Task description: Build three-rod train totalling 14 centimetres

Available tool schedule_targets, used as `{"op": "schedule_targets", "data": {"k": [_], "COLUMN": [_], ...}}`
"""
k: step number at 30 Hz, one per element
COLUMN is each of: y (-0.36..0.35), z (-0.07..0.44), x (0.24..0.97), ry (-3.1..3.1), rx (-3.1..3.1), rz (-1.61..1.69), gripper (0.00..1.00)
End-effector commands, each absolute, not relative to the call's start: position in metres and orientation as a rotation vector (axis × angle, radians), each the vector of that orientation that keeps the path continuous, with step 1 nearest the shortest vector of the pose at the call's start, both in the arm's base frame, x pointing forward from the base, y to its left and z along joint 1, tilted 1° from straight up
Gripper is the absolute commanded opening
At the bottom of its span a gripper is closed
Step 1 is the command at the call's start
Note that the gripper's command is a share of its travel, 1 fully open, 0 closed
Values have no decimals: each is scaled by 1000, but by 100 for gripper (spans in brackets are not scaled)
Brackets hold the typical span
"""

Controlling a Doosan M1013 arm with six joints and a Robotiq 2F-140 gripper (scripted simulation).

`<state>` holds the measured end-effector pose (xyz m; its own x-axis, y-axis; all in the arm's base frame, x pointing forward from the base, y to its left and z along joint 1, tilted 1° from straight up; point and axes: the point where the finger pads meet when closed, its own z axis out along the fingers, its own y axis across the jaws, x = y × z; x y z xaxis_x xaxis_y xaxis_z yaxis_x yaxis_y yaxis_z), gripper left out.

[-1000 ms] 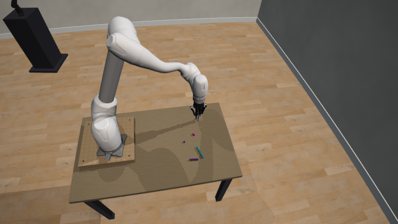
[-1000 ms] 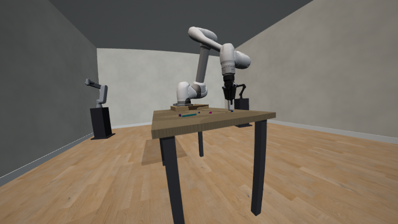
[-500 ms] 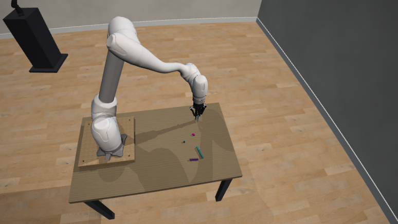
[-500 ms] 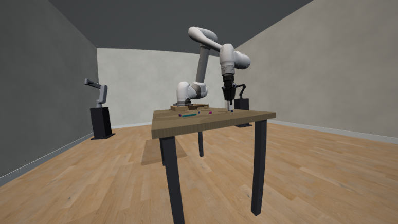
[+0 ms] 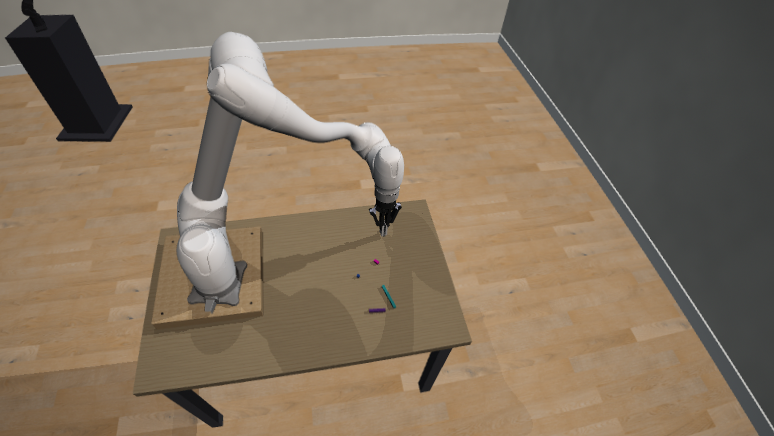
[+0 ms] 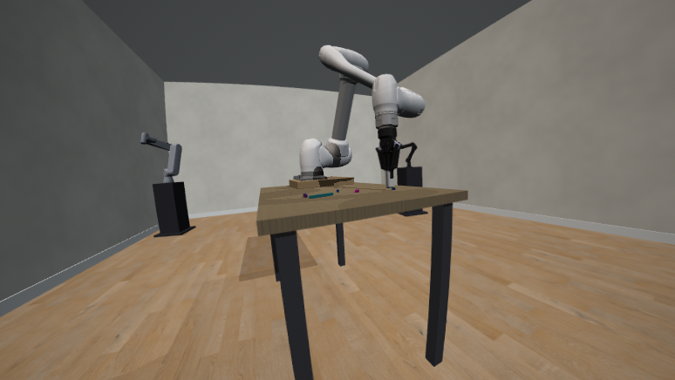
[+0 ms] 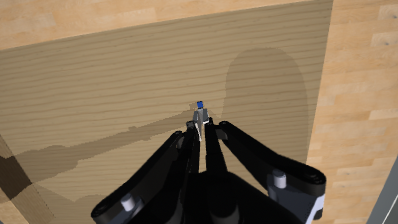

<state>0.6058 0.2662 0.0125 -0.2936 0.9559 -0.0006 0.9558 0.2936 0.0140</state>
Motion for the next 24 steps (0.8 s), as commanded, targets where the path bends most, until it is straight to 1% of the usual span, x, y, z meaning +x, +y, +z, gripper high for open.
{"op": "schedule_targets", "data": {"k": [1, 24], "y": [263, 262], "z": [10, 10], "x": [605, 607], "ry": [2521, 2524], "rx": [1853, 1850], "rz": [14, 14], "gripper": [3, 3]}}
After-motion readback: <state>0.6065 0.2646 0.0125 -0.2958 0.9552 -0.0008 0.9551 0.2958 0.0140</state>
